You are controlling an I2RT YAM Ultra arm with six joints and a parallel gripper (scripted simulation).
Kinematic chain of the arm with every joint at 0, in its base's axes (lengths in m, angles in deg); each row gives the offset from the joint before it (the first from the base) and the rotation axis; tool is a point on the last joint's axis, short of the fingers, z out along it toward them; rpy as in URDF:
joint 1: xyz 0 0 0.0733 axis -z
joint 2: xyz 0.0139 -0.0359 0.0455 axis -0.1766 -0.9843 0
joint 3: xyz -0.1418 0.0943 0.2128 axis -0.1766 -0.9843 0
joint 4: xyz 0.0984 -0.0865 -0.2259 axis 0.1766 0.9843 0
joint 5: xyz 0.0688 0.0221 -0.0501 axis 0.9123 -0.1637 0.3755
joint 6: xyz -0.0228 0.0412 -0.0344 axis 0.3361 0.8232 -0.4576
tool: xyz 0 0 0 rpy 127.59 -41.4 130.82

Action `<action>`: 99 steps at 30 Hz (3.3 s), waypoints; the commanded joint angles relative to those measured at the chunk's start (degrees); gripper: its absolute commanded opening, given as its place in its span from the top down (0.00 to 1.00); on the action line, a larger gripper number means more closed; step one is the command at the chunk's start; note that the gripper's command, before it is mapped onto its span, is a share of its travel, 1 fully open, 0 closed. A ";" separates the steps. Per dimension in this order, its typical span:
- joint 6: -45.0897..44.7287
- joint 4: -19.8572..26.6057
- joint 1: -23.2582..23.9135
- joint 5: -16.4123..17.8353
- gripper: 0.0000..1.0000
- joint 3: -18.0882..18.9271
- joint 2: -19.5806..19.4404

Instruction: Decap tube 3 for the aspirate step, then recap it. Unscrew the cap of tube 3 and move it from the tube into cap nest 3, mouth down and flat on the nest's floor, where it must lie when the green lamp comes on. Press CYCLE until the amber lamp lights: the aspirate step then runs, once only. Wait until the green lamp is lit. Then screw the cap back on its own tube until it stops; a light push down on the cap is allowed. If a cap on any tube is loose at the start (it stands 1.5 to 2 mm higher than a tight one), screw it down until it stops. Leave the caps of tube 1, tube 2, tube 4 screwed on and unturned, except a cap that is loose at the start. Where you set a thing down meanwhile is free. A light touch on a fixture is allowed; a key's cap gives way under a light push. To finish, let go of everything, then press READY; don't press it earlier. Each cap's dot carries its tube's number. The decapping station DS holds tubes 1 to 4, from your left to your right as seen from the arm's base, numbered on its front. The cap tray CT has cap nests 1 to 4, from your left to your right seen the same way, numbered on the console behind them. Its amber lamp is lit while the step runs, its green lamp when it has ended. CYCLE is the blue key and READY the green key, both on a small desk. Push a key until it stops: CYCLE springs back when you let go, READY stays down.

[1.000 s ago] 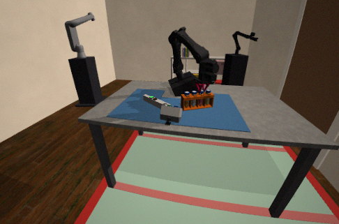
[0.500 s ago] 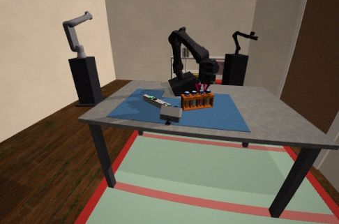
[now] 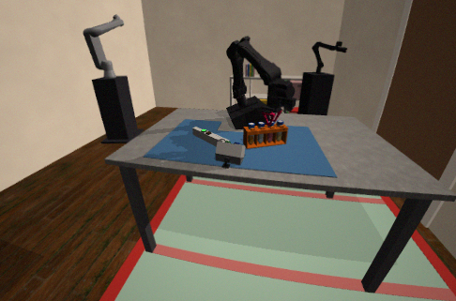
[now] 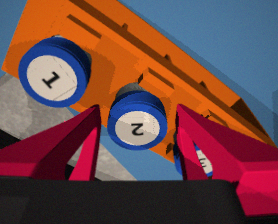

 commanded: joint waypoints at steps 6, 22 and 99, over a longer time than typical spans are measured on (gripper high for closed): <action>-26.43 0.14 -0.22 0.04 0.51 0.25 0.47; -63.89 0.05 -0.31 0.05 0.51 -0.11 0.70; 73.48 -0.35 -0.18 0.02 1.00 -0.37 0.61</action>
